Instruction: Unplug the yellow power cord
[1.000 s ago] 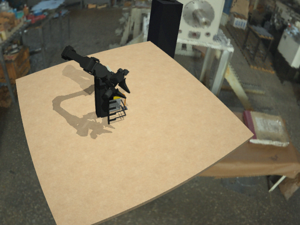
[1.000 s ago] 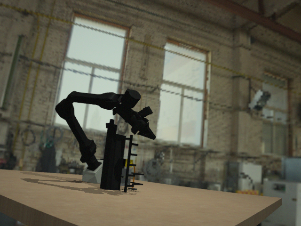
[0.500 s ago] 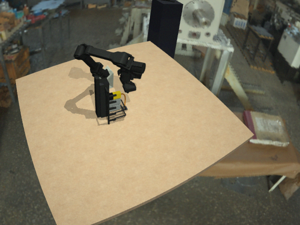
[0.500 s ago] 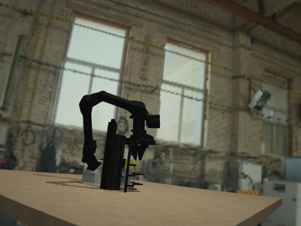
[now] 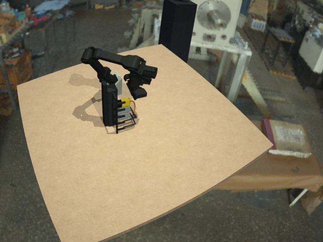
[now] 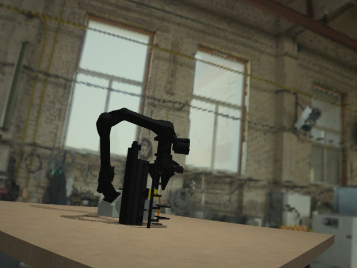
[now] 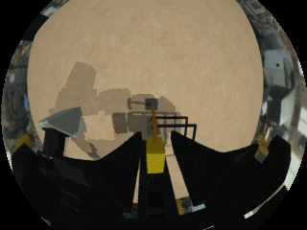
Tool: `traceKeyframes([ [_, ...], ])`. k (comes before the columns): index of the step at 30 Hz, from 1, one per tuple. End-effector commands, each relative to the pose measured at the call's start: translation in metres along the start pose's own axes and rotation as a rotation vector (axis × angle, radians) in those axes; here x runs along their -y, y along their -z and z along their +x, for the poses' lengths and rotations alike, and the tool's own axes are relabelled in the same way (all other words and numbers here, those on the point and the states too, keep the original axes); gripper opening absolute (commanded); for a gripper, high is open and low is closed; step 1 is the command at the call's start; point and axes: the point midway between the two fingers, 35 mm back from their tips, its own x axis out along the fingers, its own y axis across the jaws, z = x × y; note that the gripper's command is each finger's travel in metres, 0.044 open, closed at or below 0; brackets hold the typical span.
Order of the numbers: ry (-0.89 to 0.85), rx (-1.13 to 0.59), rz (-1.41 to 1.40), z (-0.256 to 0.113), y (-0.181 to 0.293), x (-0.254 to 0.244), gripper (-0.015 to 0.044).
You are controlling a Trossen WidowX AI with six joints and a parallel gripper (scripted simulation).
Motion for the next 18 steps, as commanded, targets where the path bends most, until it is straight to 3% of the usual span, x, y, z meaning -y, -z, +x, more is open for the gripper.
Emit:
traceKeyframes([
  [1,0.001,-0.003,-0.004,0.000,0.007,0.000,0.0160],
  [18,0.000,-0.005,-0.004,0.000,0.034,0.000,0.0160],
])
